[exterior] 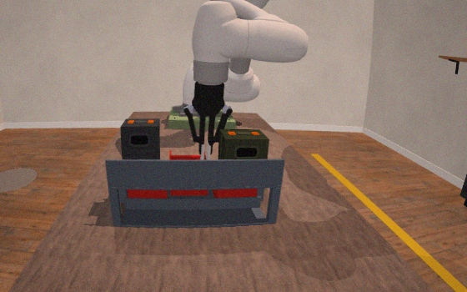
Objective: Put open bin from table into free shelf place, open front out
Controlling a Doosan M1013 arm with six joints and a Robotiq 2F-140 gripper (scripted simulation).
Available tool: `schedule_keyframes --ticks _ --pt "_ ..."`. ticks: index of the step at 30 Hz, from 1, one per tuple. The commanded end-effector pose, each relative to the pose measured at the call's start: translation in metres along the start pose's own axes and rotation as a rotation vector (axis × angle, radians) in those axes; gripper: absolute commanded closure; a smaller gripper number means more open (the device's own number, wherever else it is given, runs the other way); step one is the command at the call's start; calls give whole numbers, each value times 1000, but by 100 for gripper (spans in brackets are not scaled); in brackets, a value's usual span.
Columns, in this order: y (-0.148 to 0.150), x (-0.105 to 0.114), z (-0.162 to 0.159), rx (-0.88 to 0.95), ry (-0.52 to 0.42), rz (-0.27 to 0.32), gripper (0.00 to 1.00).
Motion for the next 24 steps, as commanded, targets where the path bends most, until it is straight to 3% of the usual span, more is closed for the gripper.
schedule_keyframes --ticks 1,24 --pt "0 2 0 0 0 0 94" --pt "0 34 -5 0 0 0 94"
Point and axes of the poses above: the point where the finger pads meet when closed, its own x axis back along the fingers, its own y axis across the jaws, z = x × y, the point moved 4 cm from there along x, back along the fingers, and after that the axes turned 4 degrees about -x, right-handed, at the moved point
